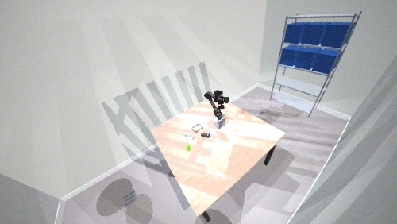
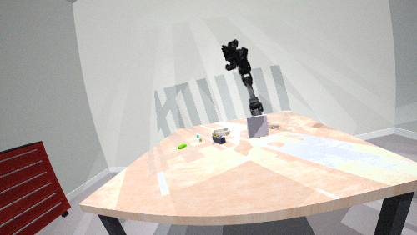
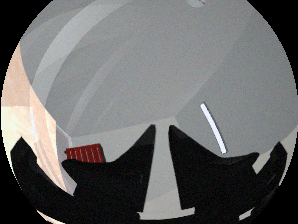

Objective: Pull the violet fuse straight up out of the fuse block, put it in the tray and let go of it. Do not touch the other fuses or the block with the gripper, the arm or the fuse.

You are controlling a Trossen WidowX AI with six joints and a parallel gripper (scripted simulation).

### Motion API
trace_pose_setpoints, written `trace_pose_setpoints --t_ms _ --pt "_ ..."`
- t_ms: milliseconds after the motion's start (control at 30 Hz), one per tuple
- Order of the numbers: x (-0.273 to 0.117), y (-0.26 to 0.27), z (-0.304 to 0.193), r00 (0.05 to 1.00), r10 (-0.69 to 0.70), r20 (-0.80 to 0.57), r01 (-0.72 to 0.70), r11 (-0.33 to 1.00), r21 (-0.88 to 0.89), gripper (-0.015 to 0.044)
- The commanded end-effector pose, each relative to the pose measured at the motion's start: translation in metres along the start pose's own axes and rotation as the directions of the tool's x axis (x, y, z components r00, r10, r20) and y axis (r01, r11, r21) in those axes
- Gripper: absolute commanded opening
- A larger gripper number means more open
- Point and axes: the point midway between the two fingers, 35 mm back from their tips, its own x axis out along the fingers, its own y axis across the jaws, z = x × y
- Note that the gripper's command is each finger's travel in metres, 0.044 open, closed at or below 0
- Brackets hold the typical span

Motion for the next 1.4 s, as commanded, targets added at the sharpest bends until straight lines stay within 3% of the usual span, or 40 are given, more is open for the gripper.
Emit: trace_pose_setpoints --t_ms 0,200,367,500,667,833,1067,1367 --pt "0.017 0.052 -0.031 0.978 0.199 -0.068 -0.187 0.972 0.144 0.0064" --pt "0.019 0.142 -0.086 0.85 0.502 -0.163 -0.408 0.821 0.4 0.0064" --pt "0.009 0.187 -0.114 0.743 0.639 -0.2 -0.463 0.705 0.537 0.0064" --pt "-0.012 0.232 -0.141 0.59 0.775 -0.228 -0.462 0.555 0.692 0.0064" --pt "-0.056 0.289 -0.174 0.317 0.919 -0.236 -0.339 0.342 0.876 0.0064" --pt "-0.117 0.334 -0.198 0.008 0.981 -0.191 -0.111 0.191 0.975 0.0064" --pt "-0.217 0.368 -0.211 -0.421 0.906 -0.049 0.244 0.165 0.956 0.0064" --pt "-0.226 0.37 -0.214 -0.456 0.889 -0.033 0.272 0.174 0.946 0.0064"
